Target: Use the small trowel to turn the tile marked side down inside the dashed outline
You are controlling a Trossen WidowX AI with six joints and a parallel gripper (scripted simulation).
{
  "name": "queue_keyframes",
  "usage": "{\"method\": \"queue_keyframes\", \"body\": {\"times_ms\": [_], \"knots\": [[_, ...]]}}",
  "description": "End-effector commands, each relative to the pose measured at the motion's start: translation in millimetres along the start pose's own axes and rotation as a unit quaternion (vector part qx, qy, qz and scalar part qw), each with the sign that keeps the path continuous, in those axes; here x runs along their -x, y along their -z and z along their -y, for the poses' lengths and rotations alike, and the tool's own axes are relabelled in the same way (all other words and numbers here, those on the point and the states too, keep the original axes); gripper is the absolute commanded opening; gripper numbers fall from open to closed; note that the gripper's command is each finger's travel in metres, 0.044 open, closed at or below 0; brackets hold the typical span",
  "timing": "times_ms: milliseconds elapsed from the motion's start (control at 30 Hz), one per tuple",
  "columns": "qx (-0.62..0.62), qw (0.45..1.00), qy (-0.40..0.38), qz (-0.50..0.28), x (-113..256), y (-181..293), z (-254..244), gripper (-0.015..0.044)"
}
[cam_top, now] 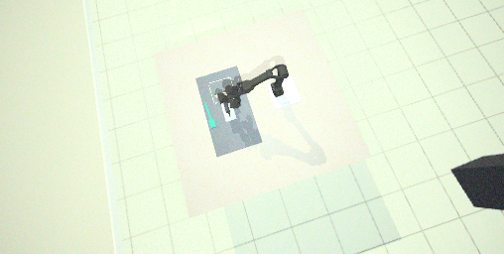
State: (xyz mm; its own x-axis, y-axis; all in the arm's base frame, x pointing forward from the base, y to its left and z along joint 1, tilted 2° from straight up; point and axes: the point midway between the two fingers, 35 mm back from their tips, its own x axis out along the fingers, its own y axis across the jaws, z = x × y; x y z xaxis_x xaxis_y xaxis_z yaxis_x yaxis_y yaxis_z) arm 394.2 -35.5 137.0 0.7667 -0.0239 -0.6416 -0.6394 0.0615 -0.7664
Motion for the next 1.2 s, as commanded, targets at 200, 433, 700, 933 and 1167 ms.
{"method": "queue_keyframes", "body": {"times_ms": [200,433,700,933,1167], "knots": [[0.002,1.000,0.009,-0.001,-1,21,3,0.0000],[0.001,1.000,0.008,0.000,2,9,8,0.0000],[0.000,1.000,0.008,0.001,16,-32,23,0.0000],[0.000,1.000,0.009,0.001,19,-39,25,0.0000],[0.000,1.000,0.009,0.001,19,-39,25,0.0000]]}}
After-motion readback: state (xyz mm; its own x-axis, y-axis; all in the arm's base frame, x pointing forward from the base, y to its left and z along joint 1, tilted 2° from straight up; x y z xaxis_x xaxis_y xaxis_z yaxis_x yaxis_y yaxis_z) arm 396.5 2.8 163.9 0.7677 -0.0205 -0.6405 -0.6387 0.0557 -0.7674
